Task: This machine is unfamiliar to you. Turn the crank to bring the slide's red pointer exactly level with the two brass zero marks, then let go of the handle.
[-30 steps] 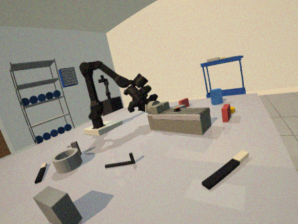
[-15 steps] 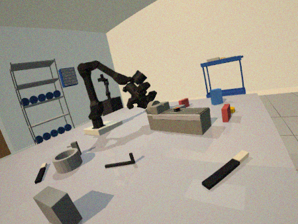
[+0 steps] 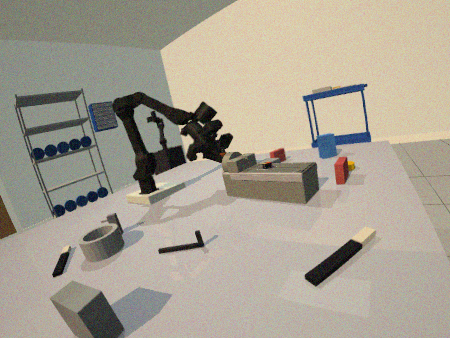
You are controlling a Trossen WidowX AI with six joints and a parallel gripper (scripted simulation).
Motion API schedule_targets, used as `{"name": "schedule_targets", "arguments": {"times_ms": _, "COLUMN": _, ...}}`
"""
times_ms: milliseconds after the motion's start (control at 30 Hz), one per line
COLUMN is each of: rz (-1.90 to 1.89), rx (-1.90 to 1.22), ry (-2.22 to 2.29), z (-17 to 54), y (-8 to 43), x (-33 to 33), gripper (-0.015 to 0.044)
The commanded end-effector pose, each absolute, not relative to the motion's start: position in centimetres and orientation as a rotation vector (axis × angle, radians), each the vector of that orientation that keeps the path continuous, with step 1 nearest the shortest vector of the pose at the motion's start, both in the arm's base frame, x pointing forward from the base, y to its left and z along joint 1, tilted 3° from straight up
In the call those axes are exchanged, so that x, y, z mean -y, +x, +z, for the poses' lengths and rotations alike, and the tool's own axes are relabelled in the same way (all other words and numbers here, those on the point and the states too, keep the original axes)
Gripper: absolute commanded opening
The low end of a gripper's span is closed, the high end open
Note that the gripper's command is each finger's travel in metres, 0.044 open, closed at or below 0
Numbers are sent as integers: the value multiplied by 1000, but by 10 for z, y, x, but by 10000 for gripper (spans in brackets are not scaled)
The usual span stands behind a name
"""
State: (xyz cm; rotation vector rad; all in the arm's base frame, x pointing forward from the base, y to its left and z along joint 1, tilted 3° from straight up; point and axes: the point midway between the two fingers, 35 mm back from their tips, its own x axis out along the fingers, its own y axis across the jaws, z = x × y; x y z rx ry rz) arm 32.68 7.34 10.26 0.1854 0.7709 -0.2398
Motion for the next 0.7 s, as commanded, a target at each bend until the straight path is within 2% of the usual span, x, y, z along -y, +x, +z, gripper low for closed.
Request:
{"name": "schedule_targets", "arguments": {"times_ms": 0, "rz": -249, "rx": -763, "ry": 183, "z": 106, "y": 324, "x": -65, "gripper": 0}}
{"name": "schedule_targets", "arguments": {"times_ms": 667, "rz": -250, "rx": -763, "ry": 181, "z": 101, "y": 319, "x": -48, "gripper": 0}}
